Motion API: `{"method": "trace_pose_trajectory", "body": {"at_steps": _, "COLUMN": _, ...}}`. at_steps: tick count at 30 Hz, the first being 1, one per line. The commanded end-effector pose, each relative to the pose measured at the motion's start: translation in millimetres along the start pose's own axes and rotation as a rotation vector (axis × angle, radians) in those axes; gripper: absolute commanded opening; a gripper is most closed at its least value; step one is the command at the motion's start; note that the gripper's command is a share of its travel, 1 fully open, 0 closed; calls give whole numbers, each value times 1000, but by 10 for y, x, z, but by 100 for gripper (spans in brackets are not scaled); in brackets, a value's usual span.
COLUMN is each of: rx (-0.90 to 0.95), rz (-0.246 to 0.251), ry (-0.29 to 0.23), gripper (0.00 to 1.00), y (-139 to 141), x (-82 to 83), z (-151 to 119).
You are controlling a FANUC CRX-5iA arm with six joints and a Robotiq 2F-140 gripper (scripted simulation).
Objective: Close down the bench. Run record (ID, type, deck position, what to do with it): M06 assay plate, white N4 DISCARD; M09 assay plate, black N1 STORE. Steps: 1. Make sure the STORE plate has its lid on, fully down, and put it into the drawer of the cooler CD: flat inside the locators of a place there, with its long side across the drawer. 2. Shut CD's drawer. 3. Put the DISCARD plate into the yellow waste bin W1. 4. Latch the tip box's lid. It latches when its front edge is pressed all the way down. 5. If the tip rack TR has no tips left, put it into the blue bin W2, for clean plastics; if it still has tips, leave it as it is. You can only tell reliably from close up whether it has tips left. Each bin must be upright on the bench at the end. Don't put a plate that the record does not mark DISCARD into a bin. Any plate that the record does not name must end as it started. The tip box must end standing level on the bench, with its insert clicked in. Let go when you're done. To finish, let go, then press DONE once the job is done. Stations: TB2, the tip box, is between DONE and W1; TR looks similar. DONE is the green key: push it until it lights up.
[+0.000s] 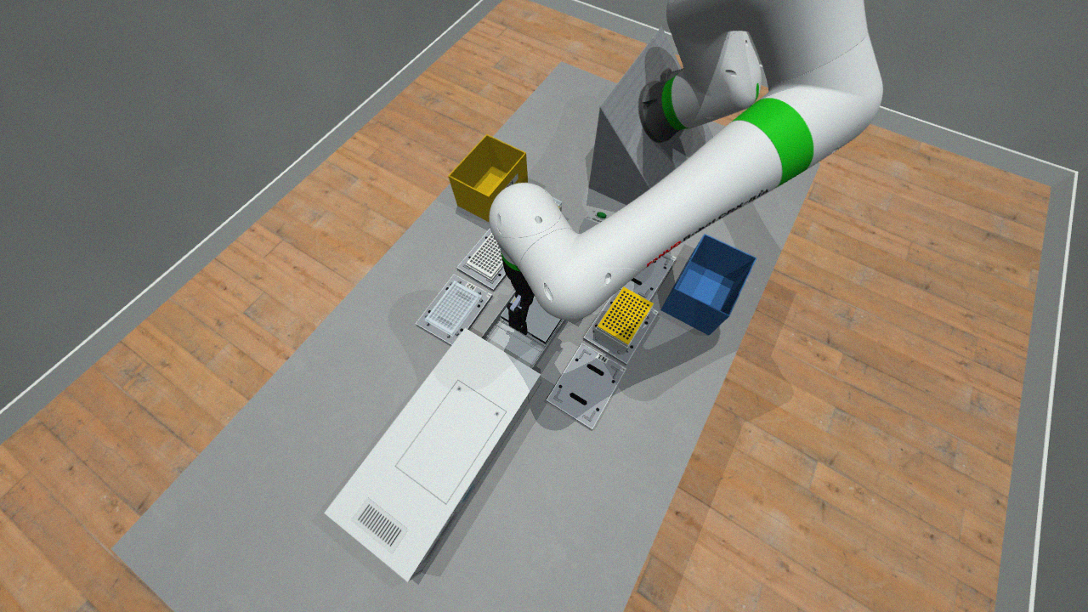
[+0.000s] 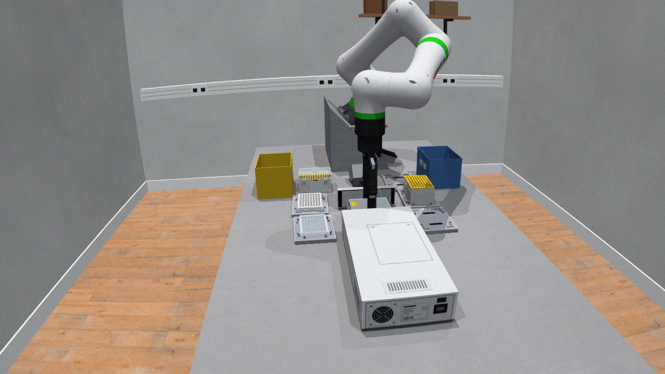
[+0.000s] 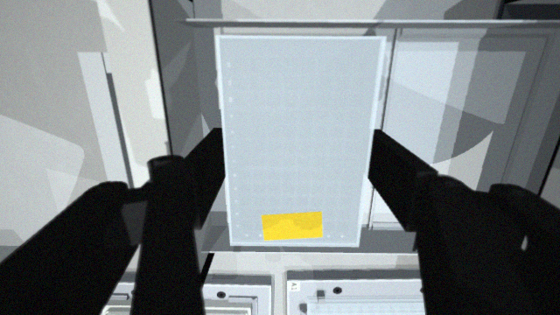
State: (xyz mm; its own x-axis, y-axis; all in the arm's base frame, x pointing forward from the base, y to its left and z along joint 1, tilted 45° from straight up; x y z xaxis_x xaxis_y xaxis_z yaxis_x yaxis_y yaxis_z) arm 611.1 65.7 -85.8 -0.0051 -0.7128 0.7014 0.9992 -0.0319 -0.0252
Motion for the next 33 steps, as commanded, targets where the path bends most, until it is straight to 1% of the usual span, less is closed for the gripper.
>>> {"method": "trace_pose_trajectory", "body": {"at_steps": 1, "rx": 0, "rz": -2, "ry": -1, "gripper": 10, "y": 6, "x": 13, "z": -3}}
{"method": "trace_pose_trajectory", "body": {"at_steps": 12, "rx": 0, "rz": -2, "ry": -1, "gripper": 10, "y": 6, "x": 13, "z": -3}}
{"method": "trace_pose_trajectory", "body": {"at_steps": 33, "rx": 0, "rz": -2, "ry": -1, "gripper": 10, "y": 6, "x": -51, "z": -3}}
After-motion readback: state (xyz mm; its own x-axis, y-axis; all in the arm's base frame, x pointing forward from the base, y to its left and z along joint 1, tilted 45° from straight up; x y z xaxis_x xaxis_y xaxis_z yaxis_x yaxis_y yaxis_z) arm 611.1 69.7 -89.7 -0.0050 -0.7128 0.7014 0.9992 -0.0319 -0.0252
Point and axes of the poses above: the point where the finger pads meet when closed, its own x axis back along the fingers, its own y axis across the jaws, z = x × y, the point moved 1 cm from there along x, back along the fingers, and after that the axes turned 1 degree about -x, right-handed, at the moved point
